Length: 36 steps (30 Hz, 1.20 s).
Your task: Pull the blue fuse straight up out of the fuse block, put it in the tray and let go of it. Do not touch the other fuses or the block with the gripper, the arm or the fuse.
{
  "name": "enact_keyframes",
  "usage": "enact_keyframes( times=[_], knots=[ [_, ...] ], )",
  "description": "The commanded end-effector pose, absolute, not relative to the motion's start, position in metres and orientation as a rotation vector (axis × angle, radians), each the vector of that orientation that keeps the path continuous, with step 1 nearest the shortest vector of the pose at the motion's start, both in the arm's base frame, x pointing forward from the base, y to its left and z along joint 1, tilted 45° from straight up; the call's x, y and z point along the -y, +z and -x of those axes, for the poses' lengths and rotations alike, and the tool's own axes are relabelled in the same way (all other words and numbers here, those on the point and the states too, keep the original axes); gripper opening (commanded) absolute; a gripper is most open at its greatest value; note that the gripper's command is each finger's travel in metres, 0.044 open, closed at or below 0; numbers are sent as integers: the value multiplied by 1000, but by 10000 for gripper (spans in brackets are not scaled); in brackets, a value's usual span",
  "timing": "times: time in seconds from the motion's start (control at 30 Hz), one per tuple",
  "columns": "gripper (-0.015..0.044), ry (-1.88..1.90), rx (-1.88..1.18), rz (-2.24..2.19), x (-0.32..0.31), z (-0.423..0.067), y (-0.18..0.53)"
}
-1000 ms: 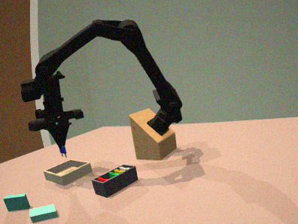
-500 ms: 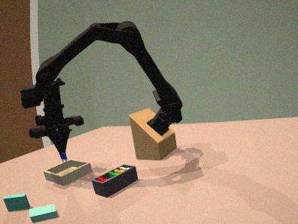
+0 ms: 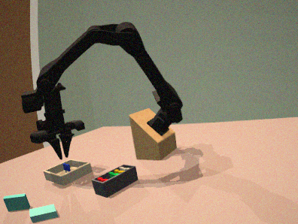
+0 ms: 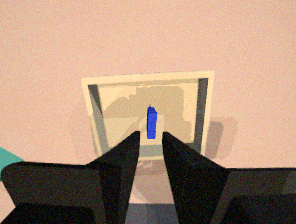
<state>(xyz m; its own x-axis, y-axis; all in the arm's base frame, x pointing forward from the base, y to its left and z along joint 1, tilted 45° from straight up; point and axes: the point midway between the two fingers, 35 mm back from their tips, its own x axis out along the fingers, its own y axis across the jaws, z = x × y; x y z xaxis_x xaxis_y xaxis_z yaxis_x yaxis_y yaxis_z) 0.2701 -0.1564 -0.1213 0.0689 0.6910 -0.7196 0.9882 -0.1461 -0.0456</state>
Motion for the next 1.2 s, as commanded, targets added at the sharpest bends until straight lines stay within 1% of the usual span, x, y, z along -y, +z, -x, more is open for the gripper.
enact_keyframes(
  times=[0.0,0.17,0.2,0.33,1.17],
  knots=[
    [184,-848,-1663,-1890,157,-270,-121],
    [315,-848,-1663,-1890,157,-270,-121],
    [330,-848,-1663,-1891,159,-270,-119],
    [330,-850,-1658,-1897,182,-267,-95],
    [330,-849,-1657,-1902,181,-268,-96]
  ],
)
